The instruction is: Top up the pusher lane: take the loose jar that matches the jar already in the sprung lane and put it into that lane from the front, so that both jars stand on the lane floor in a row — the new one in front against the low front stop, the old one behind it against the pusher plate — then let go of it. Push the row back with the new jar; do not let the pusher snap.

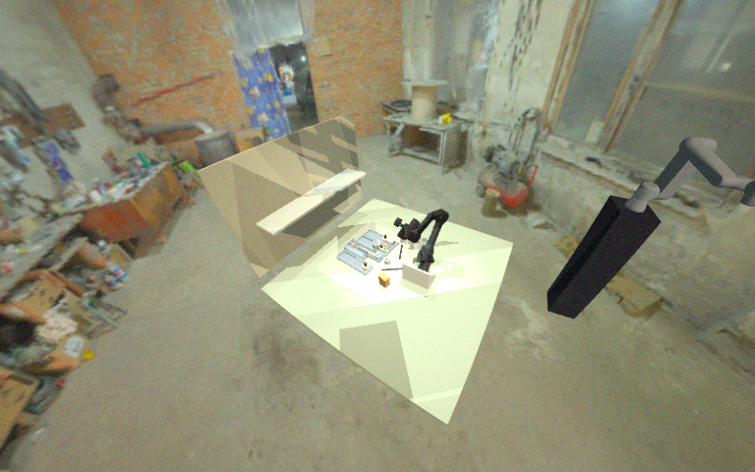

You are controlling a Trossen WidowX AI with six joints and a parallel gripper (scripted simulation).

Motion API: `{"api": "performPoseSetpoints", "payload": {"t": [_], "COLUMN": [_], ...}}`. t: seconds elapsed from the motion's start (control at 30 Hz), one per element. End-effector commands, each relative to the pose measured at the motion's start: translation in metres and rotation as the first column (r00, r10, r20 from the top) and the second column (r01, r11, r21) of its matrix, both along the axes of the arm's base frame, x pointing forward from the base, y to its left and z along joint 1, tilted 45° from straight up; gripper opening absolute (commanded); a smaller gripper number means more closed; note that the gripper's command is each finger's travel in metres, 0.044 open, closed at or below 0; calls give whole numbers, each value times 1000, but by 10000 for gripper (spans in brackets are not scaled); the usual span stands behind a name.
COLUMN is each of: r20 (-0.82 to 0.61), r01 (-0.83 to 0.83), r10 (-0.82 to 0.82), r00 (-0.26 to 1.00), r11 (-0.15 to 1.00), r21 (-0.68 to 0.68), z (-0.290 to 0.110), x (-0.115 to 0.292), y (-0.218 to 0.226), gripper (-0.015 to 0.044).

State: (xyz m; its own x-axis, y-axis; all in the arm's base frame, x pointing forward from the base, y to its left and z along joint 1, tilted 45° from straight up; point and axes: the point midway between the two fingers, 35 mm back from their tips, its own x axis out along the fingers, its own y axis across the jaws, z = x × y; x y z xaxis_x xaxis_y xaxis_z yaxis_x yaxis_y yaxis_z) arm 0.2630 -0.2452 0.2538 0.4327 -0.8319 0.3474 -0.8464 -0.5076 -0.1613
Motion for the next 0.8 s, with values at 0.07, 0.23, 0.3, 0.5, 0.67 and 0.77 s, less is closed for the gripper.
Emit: {"api": "performPoseSetpoints", "payload": {"t": [0.07,0.23,0.3,0.5,0.67,0.77], "r20": [-34,-254,-359,-726,-980,-971], "r01": [-21,-107,-150,-238,-441,-605], "r10": [20,86,107,83,-22,-190], "r00": [999,963,927,683,198,-145], "r11": [1000,992,984,965,891,793], "r21": [-14,-68,-93,-113,-109,-64], "z": [2,-6,-12,-50,-105,-136], "x": [8,49,66,108,138,141], "y": [3,31,47,72,119,151], "gripper": [440,440,440,440,440,440]}}
